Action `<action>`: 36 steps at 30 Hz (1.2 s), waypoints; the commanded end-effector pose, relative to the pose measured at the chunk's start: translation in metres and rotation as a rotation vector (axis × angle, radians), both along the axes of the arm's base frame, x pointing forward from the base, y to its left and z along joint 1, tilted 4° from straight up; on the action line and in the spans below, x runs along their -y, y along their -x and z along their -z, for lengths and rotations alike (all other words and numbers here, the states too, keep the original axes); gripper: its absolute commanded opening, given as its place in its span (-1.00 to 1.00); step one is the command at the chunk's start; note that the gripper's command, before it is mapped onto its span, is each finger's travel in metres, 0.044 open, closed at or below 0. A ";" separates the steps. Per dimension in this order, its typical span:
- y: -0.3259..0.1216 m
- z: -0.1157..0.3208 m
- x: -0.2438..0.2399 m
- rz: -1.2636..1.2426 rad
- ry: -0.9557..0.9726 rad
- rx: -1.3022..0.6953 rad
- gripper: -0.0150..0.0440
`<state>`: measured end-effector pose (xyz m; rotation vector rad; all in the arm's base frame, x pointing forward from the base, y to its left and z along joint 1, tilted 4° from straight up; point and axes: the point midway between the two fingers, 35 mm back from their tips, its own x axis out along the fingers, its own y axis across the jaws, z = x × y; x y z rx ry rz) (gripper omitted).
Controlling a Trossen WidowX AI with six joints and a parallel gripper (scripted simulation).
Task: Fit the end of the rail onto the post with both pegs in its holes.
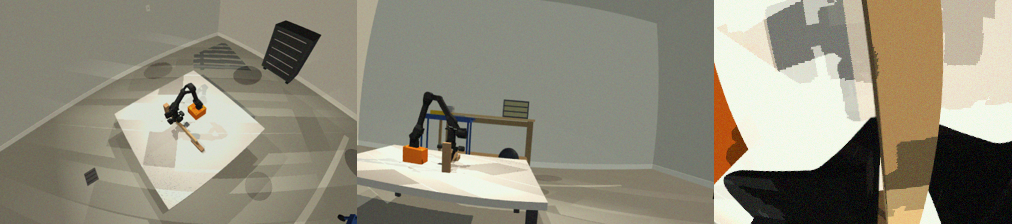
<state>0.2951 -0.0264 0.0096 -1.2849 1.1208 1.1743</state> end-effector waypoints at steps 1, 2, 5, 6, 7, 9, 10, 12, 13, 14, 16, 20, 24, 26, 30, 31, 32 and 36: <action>-0.003 -0.002 0.003 -0.003 0.004 0.009 -0.49; -0.003 -0.002 0.003 -0.003 0.004 0.009 -0.49; -0.003 -0.002 0.004 -0.003 0.004 0.009 -0.49; -0.003 -0.002 0.004 -0.003 0.004 0.009 -0.49; -0.003 -0.002 0.005 -0.003 0.004 0.009 -0.49; -0.003 -0.002 0.005 -0.003 0.004 0.009 -0.49; -0.003 -0.002 0.005 -0.003 0.004 0.009 -0.49; -0.003 -0.002 0.006 -0.003 0.004 0.009 -0.49; -0.003 -0.002 0.006 -0.003 0.005 0.009 -0.49; -0.003 -0.003 0.007 -0.003 0.005 0.009 -0.49; -0.003 -0.003 0.007 -0.003 0.005 0.009 -0.49; -0.003 -0.003 0.009 -0.003 0.005 0.009 -0.49; -0.003 -0.003 0.010 -0.003 0.005 0.009 -0.49; -0.003 -0.003 0.010 -0.003 0.005 0.009 -0.49; -0.003 -0.003 0.012 -0.003 0.005 0.009 -0.49; -0.003 -0.003 0.012 -0.003 0.005 0.009 -0.49; -0.003 -0.003 0.012 -0.003 0.005 0.009 -0.49; -0.003 -0.002 0.013 -0.003 0.005 0.009 -0.49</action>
